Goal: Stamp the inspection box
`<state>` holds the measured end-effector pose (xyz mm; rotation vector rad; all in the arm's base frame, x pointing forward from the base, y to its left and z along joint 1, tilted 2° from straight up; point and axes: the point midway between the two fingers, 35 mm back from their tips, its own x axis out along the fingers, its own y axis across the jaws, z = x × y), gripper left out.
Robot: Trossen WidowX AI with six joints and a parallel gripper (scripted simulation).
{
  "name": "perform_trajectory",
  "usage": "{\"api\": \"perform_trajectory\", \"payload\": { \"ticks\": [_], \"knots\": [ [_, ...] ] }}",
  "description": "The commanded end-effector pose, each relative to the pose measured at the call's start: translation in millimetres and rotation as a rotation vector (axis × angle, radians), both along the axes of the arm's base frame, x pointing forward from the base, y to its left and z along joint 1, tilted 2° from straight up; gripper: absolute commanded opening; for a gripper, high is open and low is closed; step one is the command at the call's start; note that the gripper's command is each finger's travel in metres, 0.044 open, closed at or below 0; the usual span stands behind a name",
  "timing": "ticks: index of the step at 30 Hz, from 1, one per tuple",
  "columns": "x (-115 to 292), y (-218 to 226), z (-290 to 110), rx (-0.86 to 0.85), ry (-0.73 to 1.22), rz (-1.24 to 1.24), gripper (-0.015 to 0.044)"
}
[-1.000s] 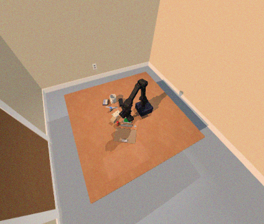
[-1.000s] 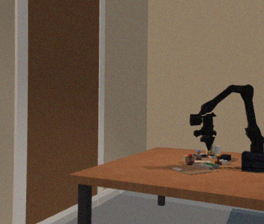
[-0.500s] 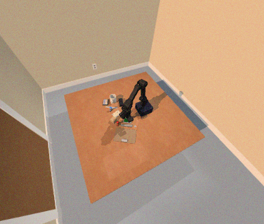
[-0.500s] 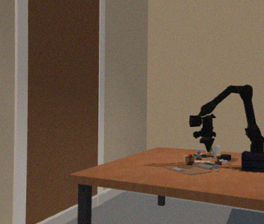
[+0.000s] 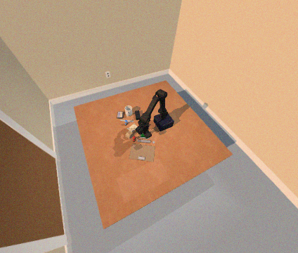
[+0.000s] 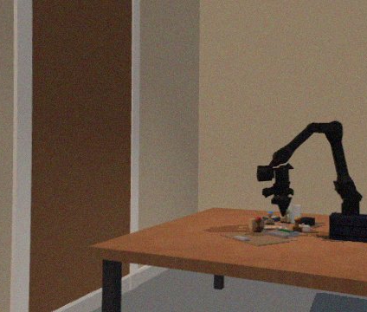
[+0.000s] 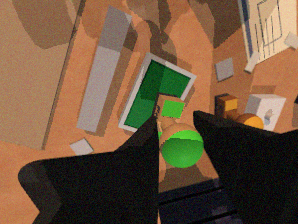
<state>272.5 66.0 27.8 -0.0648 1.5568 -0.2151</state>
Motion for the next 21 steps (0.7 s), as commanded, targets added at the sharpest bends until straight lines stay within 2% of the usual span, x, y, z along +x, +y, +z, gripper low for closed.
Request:
{"api": "perform_trajectory", "payload": {
  "ticks": [1, 21],
  "knots": [
    [-1, -1, -3, -0.004, 0.001, -0.001, 0.0000],
    [0, -1, -16, -0.006, -0.001, 0.000, 0.0000]
  ]
}}
